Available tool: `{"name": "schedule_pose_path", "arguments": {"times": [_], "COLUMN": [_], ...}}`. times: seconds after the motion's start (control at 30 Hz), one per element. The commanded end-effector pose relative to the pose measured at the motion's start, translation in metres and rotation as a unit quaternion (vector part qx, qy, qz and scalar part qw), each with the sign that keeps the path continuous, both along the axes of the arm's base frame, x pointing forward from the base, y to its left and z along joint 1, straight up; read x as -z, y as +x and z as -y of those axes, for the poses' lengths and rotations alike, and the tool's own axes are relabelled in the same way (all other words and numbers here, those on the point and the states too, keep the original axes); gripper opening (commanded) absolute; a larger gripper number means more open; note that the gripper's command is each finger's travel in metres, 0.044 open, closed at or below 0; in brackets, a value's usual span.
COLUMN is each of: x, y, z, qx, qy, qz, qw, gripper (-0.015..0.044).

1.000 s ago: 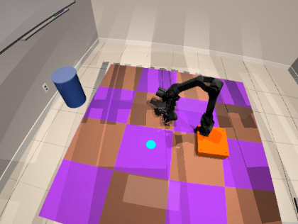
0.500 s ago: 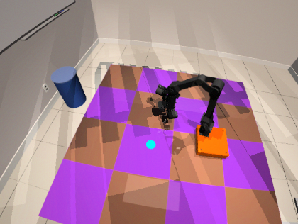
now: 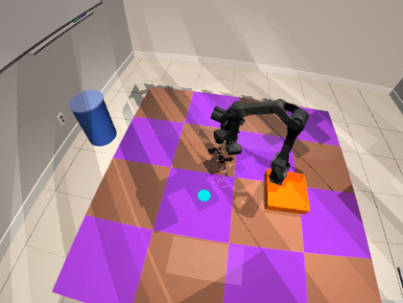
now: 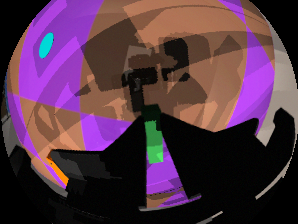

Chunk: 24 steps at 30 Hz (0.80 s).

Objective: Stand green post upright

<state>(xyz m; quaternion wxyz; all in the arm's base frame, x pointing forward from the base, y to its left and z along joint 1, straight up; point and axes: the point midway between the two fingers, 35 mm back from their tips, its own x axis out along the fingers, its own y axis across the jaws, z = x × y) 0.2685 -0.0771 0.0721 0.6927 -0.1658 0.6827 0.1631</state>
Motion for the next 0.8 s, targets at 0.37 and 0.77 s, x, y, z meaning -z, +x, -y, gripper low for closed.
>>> {"name": "schedule_pose_path", "arguments": {"times": [0.37,0.77], "x": [-0.051,-0.054], "y": [-0.005,0.004], "z": [-0.001,-0.015], "qx": [0.002,-0.033], "qy": [-0.005,-0.002], "qz": [0.008,0.012], "qw": [1.0,0.999], "gripper": [0.0023,0.0023]}}
